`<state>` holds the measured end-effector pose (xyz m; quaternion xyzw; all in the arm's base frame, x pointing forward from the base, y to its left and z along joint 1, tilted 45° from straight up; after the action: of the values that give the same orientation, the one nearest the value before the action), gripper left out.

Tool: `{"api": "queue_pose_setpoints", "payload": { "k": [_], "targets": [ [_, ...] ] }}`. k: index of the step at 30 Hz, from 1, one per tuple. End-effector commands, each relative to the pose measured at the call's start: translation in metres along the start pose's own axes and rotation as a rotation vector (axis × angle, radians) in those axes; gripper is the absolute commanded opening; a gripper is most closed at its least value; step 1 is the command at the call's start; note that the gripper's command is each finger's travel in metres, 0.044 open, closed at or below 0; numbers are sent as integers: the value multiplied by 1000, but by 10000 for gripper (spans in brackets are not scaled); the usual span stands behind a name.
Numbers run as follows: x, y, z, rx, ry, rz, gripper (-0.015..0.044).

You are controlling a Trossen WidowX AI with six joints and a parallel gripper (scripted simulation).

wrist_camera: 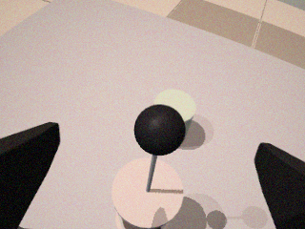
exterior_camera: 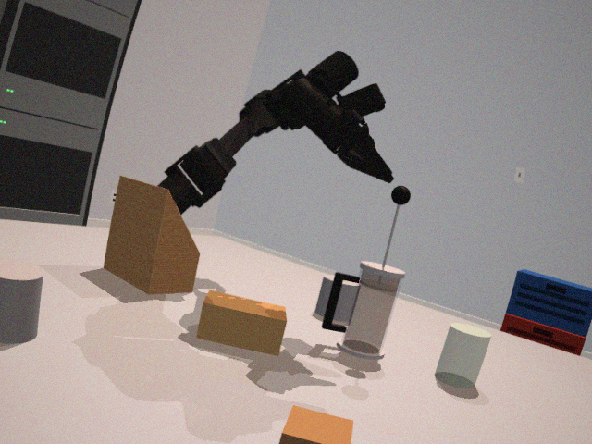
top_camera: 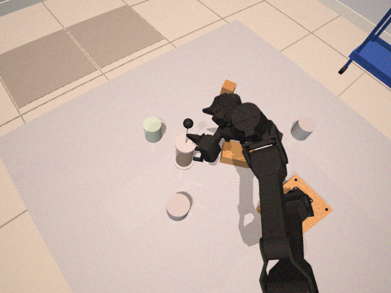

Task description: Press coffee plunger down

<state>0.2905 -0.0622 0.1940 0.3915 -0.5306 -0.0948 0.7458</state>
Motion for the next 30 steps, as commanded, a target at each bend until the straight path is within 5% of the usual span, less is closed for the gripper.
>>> {"api": "queue_pose_setpoints", "payload": {
  "k": [1,19,30],
  "targets": [
    [-3,-2,-7,-1,7,-13,440],
    [-3,-1,-33,2,3,-13,440],
    [-3,-1,-33,2,3,-13,151]
  ]
}}
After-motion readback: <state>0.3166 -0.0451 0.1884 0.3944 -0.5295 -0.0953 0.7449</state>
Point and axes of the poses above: the point midway between the two fingers, 35 mm back from their tips, its own z axis back along the fingers, its own y axis across the jaws, x = y × z, the point moved 2 cm from there along z, back along the fingers, and after that the axes turned 3 degrees about -z, right-handed, at the moved point
